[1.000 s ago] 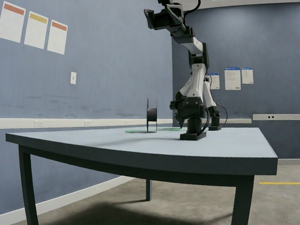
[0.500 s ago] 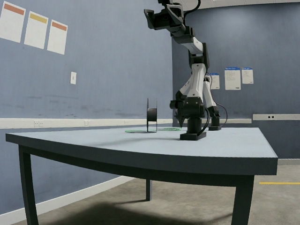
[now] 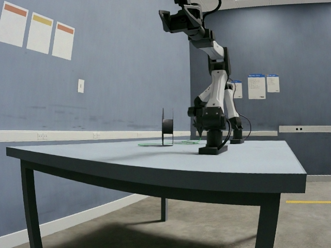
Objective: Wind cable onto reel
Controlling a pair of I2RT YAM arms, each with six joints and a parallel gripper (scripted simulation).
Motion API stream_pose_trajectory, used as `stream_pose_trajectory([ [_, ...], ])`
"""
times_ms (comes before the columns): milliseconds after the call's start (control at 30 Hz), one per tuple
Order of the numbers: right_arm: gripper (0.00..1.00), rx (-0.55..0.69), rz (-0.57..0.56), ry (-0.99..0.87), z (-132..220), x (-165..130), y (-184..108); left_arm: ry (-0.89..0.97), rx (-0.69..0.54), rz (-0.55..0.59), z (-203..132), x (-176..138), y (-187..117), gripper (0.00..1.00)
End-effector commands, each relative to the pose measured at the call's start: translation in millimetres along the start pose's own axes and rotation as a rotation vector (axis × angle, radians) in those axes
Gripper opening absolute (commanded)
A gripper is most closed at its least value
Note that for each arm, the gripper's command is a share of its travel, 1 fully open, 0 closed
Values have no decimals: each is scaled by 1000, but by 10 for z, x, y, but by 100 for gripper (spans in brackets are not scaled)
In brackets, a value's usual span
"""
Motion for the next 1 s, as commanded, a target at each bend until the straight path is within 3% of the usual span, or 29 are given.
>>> stream_pose_trajectory([
  [0, 0, 38, -30, 10, 30, 28, -202, -11, 15, -24, 23, 10, -44, 75],
  [333, 0, 16, -11, 11, 66, 66, -6, -11, 15, -24, 23, 10, -44, 75],
  [967, 0, 22, -16, 8, 79, 78, -4, -11, 15, -24, 23, 10, -44, 75],
])
Point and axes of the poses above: on each arm, the point where the finger pads meet when closed, its own y axis out along the fingers, its own z axis across the jaws, x = y × z, the point moved 8 cm from there along -y, back along the fingers, and after that the axes turned 11 degrees about y, right-handed, at the moved point
